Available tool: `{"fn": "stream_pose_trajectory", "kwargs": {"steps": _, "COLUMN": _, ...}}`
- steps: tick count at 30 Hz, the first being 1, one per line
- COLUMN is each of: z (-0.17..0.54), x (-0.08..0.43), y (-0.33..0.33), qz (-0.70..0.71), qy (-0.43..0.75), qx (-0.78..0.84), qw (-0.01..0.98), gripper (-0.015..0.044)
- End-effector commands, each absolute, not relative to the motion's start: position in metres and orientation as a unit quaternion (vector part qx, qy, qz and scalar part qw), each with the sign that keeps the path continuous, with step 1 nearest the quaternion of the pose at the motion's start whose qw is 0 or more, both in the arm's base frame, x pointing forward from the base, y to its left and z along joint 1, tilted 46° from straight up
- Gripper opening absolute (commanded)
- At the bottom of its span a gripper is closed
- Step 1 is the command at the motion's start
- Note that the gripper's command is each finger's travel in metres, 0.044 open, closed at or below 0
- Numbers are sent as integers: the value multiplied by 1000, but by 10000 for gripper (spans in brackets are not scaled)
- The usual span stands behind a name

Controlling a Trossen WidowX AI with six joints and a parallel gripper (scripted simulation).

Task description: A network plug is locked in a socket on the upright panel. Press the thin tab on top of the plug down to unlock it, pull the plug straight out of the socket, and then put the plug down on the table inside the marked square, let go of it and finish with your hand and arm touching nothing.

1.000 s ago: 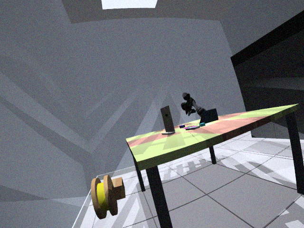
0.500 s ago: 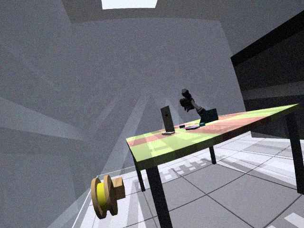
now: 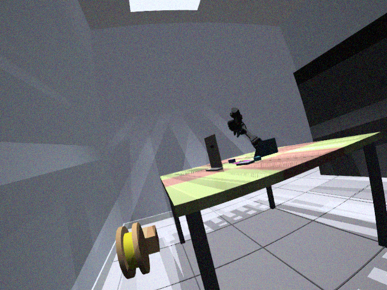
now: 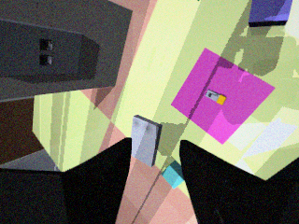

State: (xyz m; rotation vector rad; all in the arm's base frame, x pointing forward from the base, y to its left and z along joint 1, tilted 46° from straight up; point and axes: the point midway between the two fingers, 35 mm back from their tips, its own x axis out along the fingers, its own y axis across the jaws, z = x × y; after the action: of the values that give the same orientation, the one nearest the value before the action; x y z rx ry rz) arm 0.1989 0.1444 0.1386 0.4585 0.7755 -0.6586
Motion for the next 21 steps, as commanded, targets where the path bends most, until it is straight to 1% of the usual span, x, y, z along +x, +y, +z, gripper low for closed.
{"fn": "stream_pose_trajectory", "kwargs": {"steps": 1, "z": 146, "x": 198, "y": 151, "qz": -314, "qy": 365, "qx": 218, "qw": 849, "gripper": 156}}
{"fn": "stream_pose_trajectory", "kwargs": {"steps": 7, "z": 155, "x": 196, "y": 160, "qz": -314, "qy": 364, "qx": 218, "qw": 849, "gripper": 156}}
{"fn": "stream_pose_trajectory", "kwargs": {"steps": 18, "z": 155, "x": 196, "y": 160, "qz": -314, "qy": 364, "qx": 218, "qw": 849, "gripper": 440}}
{"fn": "stream_pose_trajectory", "kwargs": {"steps": 21, "z": 155, "x": 196, "y": 160, "qz": -314, "qy": 364, "qx": 218, "qw": 849, "gripper": 440}}
